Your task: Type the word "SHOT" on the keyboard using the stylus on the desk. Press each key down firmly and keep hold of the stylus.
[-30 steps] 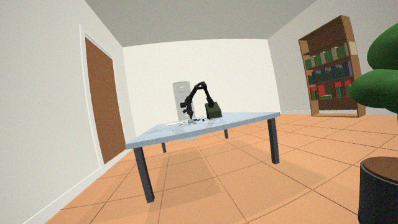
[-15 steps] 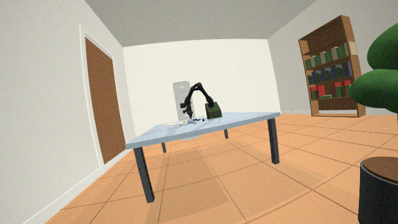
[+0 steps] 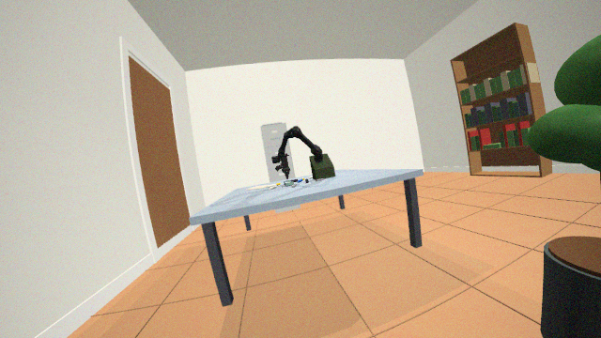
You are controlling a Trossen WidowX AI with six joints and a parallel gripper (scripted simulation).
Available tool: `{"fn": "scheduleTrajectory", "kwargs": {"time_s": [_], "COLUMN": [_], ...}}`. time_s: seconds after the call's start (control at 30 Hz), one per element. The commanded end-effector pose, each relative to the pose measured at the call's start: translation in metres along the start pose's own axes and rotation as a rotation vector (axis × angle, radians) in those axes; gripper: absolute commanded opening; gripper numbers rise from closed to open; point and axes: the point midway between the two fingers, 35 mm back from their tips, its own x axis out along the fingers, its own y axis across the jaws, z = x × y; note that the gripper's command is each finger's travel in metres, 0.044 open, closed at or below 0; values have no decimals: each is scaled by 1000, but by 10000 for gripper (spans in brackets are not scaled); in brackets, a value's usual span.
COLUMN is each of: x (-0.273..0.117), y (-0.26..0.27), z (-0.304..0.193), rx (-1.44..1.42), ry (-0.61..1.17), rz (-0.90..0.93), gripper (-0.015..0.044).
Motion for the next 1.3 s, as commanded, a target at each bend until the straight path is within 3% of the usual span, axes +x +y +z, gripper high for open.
{"fn": "scheduleTrajectory", "kwargs": {"time_s": [0.0,0.9,1.1,1.27], "x": [2,2,2,2], "y": [-9,19,85,93], "z": [0,-31,-30,-32], "rx": [-11,-9,-9,-9], "ry": [6,7,7,8], "rz": [2,3,4,6], "gripper": [0,0,0,0]}}
